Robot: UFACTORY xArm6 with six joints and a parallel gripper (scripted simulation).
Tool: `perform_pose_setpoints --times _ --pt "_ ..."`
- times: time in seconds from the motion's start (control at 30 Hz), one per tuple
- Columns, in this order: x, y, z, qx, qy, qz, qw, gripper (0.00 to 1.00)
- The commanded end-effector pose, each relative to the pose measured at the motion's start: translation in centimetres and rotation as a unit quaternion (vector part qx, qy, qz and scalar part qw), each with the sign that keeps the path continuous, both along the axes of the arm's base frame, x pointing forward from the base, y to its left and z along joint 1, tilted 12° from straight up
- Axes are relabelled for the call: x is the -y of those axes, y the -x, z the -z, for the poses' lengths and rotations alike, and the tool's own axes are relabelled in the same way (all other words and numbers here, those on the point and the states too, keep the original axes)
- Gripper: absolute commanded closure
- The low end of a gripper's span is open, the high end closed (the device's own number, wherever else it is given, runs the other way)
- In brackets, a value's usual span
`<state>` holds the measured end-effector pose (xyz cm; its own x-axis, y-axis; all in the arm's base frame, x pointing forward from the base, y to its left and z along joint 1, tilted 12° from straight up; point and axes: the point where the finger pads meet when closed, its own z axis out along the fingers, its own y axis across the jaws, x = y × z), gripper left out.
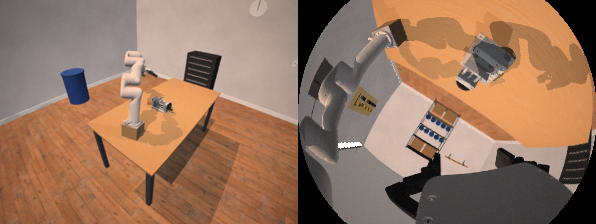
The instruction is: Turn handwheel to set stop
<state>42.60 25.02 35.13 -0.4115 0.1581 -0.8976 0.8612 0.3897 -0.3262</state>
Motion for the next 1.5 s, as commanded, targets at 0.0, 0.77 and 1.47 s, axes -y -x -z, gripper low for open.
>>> perform_pose_setpoints --times 0.0,0.77,1.47 --pt "0.0 0.0 -0.2 0.001 -0.002 0.0 1.0 0.0" --pt "0.0 0.0 -0.2 0.001 -0.002 0.0 1.0 0.0" --pt "2.0 -1.0 1.5 0.037 -0.051 0.035 0.997 0.0"
